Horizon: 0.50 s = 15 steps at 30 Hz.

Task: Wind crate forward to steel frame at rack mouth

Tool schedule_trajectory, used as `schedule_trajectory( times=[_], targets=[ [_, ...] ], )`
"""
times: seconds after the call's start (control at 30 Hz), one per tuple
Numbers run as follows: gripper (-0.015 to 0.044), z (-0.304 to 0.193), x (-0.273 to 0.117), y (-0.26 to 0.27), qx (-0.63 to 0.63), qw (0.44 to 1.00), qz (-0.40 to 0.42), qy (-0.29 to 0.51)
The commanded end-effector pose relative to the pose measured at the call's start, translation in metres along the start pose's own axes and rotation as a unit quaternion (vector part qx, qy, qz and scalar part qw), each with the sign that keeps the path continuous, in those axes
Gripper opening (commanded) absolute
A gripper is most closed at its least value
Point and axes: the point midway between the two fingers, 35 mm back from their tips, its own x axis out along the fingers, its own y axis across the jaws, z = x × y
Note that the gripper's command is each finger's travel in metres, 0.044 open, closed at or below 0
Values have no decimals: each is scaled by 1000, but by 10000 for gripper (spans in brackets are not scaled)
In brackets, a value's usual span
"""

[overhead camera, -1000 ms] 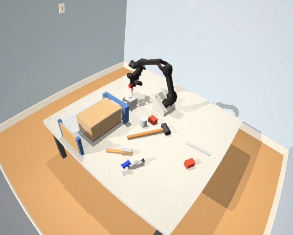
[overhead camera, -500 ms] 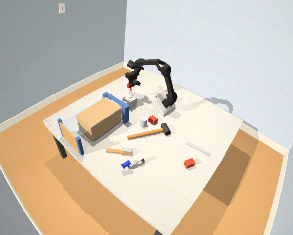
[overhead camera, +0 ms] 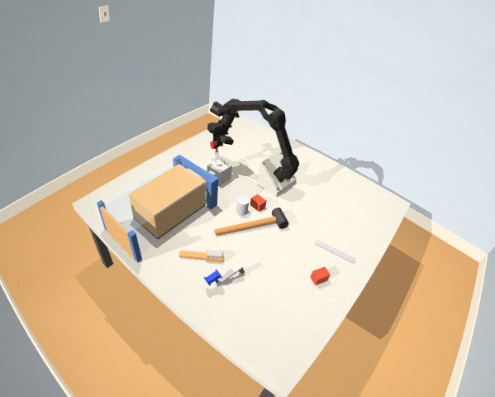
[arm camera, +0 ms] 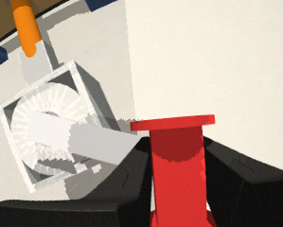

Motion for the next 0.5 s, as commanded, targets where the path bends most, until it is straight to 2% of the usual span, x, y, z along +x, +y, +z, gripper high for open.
schedule_trajectory(
  times=[0.0,0.47],
  targets=[
    [0,12,7,-2,-9,1000,1,-6],
    [0,27,14,-3,-9,1000,1,-7]
  ],
)
